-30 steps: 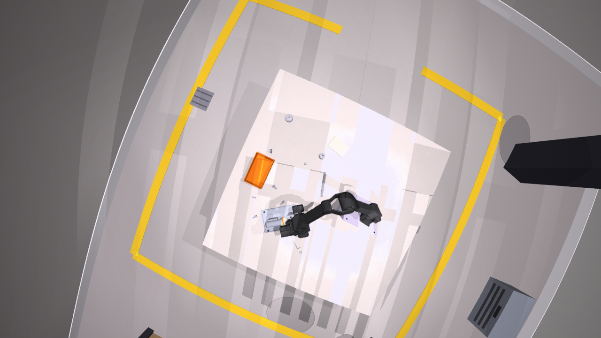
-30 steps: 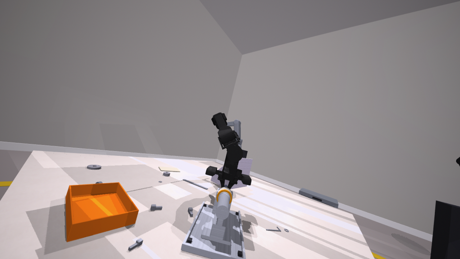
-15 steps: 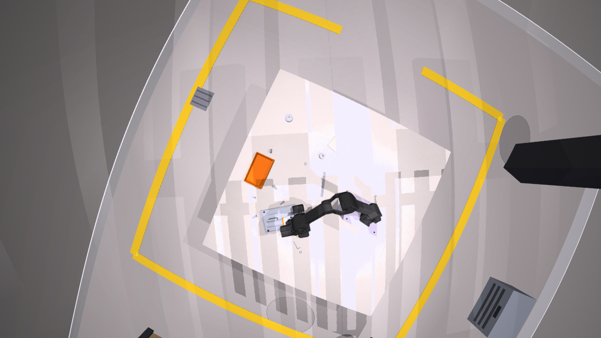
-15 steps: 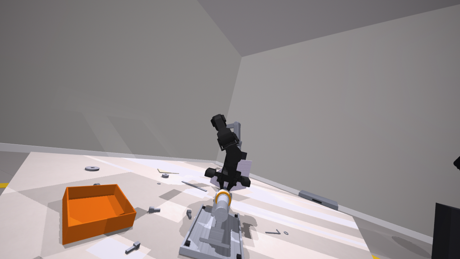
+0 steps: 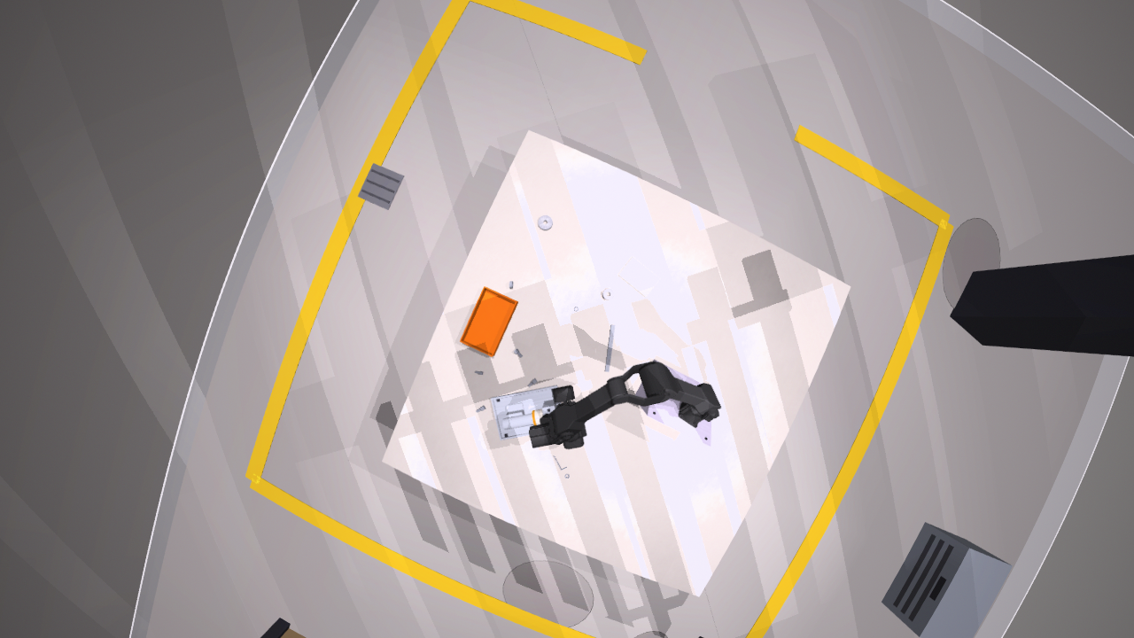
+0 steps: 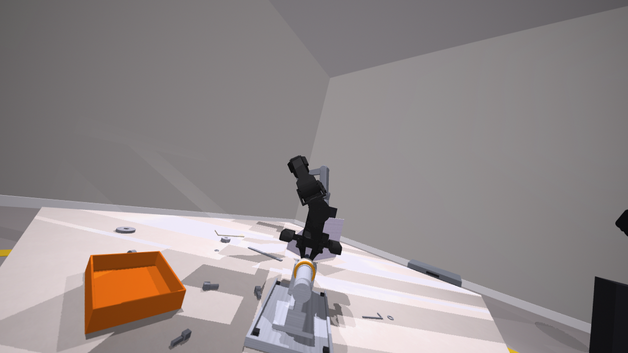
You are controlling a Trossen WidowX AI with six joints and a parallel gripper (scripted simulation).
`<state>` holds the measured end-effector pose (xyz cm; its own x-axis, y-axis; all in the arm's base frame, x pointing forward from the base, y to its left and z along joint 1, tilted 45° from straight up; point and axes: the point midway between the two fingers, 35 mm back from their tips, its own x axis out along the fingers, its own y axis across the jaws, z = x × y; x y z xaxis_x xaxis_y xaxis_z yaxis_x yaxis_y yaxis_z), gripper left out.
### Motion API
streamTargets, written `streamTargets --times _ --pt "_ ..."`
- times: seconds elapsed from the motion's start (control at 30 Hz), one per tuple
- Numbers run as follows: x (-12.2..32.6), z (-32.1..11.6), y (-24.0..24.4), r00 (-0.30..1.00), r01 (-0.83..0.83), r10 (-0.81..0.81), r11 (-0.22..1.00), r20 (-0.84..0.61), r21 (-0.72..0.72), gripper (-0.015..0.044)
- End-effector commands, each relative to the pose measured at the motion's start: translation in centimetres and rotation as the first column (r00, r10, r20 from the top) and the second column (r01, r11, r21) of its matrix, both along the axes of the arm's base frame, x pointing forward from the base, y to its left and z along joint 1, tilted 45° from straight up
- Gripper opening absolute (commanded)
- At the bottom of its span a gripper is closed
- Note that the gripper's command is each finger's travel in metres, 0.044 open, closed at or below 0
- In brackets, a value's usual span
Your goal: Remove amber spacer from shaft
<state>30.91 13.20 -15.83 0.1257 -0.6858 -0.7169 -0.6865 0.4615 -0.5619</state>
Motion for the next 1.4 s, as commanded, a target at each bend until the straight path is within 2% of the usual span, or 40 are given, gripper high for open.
streamTargets --times 0.0,1.37 --pt "-0.07 0.04 -0.06 1.000 0.001 -0.001 1.000 0.000 -0.001 0.0000" --pt "-0.45 0.26 -0.37 1.000 0.001 -0.001 1.000 0.000 -0.001 0.0000"
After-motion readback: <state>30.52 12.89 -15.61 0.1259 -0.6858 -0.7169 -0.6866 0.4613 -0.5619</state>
